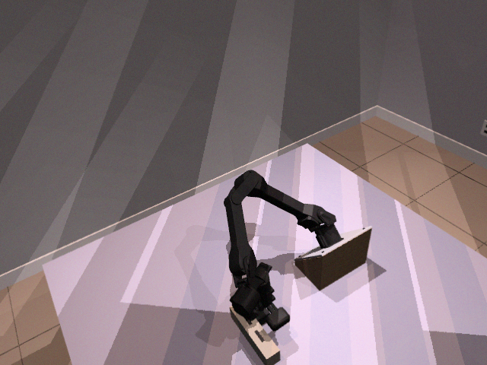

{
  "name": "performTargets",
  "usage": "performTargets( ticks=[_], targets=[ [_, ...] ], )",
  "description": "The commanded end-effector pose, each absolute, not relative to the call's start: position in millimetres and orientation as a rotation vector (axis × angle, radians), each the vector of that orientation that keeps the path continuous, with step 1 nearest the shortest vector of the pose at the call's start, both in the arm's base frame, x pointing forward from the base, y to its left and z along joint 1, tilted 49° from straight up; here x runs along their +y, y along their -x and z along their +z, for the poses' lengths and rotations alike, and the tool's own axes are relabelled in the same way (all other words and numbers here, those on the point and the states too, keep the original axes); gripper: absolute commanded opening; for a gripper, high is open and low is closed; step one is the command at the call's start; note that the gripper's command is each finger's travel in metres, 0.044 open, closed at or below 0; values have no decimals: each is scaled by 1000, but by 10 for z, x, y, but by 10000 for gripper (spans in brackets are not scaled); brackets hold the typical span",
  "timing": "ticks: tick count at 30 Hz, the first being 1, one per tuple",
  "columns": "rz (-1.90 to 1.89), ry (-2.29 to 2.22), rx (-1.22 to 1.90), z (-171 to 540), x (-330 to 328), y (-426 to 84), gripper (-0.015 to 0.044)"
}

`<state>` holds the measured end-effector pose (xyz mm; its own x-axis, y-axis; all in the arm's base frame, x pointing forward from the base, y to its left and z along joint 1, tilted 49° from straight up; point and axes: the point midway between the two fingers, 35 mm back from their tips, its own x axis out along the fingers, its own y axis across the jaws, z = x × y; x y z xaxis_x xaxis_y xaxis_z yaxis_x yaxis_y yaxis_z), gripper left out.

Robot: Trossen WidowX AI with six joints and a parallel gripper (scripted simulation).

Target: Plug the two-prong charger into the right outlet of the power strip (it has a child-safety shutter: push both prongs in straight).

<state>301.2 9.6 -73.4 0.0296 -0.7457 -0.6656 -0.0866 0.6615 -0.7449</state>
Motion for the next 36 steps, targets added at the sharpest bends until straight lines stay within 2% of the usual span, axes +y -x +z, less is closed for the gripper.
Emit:
performTargets(
  ticks=[1,36],
  targets=[
    [-588,729,1470,-728,100,-2969,440],
    [-587,730,1472,-736,46,-2572,440]
  ],
)
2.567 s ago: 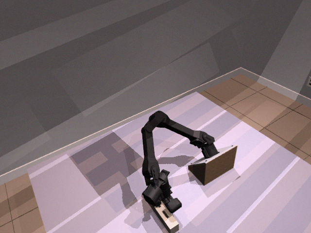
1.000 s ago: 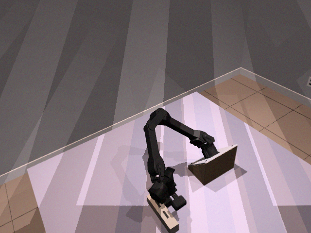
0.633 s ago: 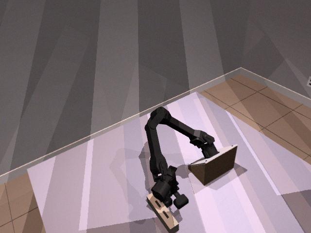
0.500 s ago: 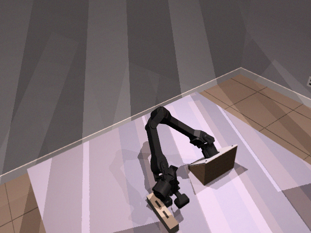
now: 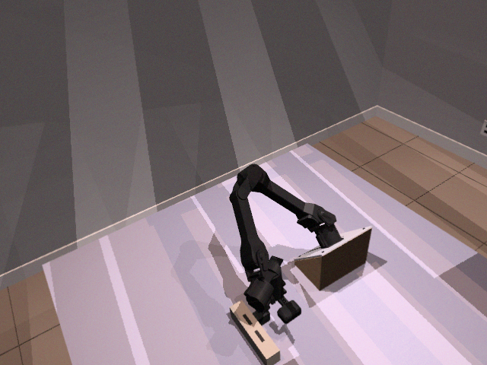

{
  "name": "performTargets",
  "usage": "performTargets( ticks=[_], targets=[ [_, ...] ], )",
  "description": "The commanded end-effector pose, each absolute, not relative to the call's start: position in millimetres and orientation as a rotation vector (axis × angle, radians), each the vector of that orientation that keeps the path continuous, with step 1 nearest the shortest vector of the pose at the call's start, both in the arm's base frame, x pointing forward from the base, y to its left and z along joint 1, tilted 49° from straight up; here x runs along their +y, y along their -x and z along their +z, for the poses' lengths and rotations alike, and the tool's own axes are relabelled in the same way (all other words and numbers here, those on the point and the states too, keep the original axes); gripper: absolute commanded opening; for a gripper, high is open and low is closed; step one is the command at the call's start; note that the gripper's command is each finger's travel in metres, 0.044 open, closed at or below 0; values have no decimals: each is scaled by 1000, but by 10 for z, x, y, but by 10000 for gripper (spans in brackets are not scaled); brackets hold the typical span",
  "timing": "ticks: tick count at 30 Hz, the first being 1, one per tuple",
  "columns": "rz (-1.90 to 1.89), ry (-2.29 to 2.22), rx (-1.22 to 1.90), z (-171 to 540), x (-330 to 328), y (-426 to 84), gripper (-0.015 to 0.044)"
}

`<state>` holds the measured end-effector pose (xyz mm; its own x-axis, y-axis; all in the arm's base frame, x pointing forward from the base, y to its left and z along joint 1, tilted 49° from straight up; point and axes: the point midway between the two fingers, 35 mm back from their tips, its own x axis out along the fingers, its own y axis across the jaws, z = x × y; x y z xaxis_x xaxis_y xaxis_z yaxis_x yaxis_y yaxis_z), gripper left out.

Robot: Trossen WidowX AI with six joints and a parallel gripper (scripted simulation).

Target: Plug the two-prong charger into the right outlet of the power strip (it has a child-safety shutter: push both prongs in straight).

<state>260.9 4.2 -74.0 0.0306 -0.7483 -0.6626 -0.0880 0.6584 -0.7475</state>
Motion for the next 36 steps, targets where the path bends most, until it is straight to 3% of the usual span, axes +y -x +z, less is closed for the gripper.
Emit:
performTargets(
  ticks=[1,7,15,36],
  targets=[
    [-587,730,1472,-736,44,-2561,440],
    [-562,749,1429,-710,81,-2574,440],
    [-324,818,923,-231,644,-2656,440],
    [-319,818,912,-218,656,-2654,440]
  ],
)
